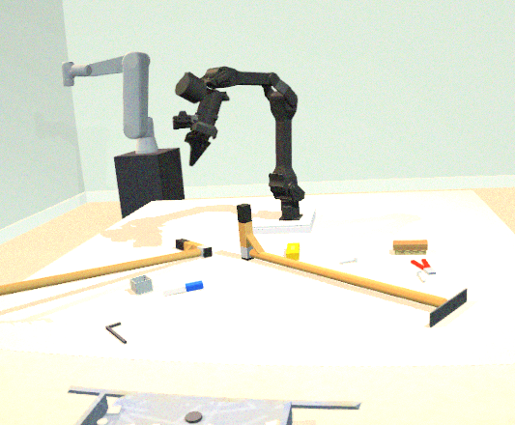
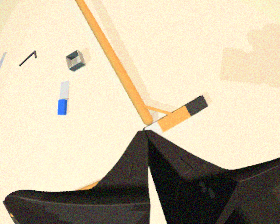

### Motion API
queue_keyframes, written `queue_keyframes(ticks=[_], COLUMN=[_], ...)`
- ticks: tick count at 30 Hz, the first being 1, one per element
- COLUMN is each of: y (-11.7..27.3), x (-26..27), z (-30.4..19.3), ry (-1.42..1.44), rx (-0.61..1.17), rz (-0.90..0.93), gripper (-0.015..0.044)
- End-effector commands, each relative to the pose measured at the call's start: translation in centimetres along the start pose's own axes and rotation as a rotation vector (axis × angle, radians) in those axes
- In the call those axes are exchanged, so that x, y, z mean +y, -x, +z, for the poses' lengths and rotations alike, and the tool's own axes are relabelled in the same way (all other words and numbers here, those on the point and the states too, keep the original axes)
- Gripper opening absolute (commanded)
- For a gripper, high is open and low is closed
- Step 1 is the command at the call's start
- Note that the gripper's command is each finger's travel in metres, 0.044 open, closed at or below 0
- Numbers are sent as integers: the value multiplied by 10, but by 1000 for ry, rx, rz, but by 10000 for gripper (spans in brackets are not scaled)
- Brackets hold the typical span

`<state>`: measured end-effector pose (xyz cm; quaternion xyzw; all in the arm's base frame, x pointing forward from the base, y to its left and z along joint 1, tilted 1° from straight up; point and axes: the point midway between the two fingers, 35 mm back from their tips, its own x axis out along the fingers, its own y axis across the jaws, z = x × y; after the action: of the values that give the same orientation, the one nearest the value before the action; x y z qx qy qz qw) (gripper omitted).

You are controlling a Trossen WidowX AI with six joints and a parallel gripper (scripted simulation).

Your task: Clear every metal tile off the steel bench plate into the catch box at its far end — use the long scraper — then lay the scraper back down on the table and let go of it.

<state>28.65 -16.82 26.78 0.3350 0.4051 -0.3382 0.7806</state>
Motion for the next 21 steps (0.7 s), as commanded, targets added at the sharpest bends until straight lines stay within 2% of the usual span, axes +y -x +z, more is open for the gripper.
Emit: queue_keyframes(ticks=[1,21], y=[-7,-33], x=[8,45], z=[-9,-60], ry=[124,720], rx=[60,360], rz=[-14,-18], gripper=[0,0])
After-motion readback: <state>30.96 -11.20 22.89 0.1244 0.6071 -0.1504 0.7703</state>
